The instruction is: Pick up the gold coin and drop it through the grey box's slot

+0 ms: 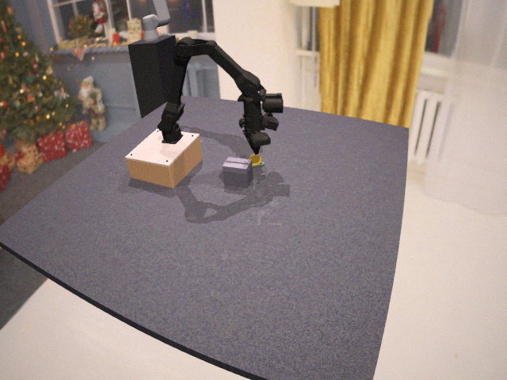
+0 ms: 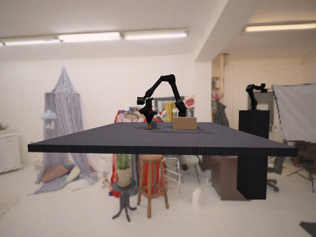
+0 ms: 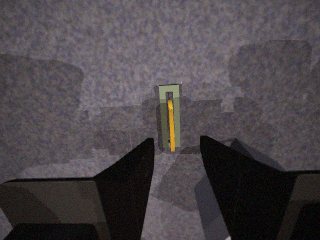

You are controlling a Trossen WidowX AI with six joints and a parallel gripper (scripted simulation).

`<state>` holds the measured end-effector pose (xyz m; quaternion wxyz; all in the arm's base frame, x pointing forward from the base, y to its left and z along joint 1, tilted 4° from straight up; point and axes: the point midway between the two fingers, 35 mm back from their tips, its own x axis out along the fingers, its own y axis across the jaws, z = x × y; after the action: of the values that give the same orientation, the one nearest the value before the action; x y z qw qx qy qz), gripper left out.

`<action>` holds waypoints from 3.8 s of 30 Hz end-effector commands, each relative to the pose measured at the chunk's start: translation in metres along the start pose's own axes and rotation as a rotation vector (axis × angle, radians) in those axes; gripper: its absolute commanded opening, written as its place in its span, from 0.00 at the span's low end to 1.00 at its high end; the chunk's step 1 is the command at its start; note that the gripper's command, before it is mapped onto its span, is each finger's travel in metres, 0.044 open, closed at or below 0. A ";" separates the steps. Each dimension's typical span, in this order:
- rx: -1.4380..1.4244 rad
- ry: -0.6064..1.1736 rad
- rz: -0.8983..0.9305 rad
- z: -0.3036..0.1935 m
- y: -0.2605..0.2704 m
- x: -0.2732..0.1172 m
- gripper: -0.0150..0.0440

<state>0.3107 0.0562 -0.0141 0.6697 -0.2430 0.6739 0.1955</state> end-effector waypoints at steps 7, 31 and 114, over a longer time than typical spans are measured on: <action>-0.005 0.007 0.010 -0.001 0.002 0.019 0.53; -0.004 0.008 0.010 -0.003 0.003 0.051 0.44; 0.581 0.011 0.008 -0.009 0.008 -0.045 0.25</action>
<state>0.2991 0.0594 0.0297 0.7051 -0.0497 0.7074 0.0019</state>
